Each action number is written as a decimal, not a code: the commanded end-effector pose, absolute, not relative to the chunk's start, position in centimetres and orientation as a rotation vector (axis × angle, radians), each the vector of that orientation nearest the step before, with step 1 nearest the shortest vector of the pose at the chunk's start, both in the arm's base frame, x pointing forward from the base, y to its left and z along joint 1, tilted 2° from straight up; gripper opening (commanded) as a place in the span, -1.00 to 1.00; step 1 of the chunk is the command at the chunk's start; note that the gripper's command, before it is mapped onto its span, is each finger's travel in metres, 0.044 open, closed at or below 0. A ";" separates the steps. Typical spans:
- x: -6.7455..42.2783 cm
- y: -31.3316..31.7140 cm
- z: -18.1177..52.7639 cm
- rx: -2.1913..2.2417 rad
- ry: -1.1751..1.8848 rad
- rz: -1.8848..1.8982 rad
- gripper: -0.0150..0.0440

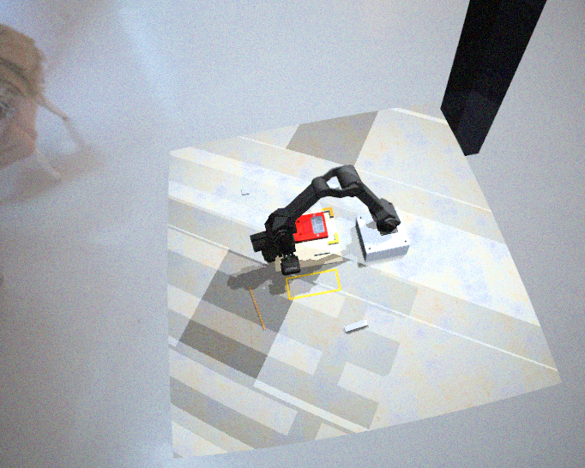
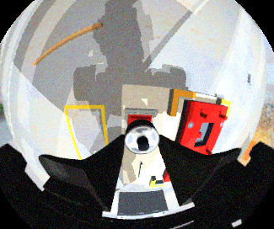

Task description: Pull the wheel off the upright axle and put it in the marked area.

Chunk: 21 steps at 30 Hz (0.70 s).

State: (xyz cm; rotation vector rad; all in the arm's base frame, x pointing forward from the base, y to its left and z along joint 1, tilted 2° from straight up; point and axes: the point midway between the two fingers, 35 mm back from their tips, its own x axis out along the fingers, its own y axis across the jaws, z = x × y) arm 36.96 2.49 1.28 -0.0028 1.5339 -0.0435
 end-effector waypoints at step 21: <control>36.8 2.6 2.8 -0.004 1.527 -0.043 -0.49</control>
